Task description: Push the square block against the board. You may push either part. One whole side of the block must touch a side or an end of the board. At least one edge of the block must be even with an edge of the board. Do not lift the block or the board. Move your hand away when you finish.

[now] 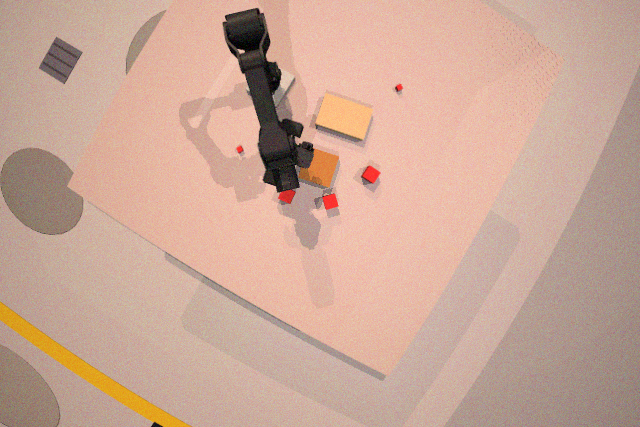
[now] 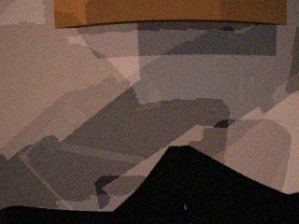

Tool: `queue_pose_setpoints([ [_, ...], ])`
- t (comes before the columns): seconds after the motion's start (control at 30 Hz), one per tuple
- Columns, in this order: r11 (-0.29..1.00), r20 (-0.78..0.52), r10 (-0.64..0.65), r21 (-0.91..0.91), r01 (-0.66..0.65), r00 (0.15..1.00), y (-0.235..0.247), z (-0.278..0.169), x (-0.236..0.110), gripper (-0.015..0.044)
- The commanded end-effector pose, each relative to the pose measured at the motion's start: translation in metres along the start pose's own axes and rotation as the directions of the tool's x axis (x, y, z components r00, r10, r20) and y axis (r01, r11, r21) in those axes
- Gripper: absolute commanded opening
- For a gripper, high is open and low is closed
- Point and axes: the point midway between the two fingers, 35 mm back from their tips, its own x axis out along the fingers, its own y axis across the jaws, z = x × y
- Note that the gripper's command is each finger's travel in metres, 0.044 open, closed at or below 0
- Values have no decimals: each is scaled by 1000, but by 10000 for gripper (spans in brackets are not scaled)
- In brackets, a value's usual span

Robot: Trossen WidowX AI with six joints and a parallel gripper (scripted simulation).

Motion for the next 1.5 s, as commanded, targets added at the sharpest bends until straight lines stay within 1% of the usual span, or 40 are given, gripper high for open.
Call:
queue_pose_setpoints([
  [0.0,1000,12,-14,-3,15,1000,0,0,-20,0],
  [0.17,999,15,-24,25,23,1000,-4,3,-18,0],
  [0.4,966,15,-23,259,18,1000,-17,18,-22,0],
  [0.67,857,16,-23,515,11,1000,-32,35,-26,0],
  [0.87,733,17,-23,681,5,1000,-43,50,-28,0],
  [1.1,547,18,-22,837,-3,1000,-54,66,-28,0],
  [1.47,199,19,-21,980,-15,1000,-71,92,-27,0],
])
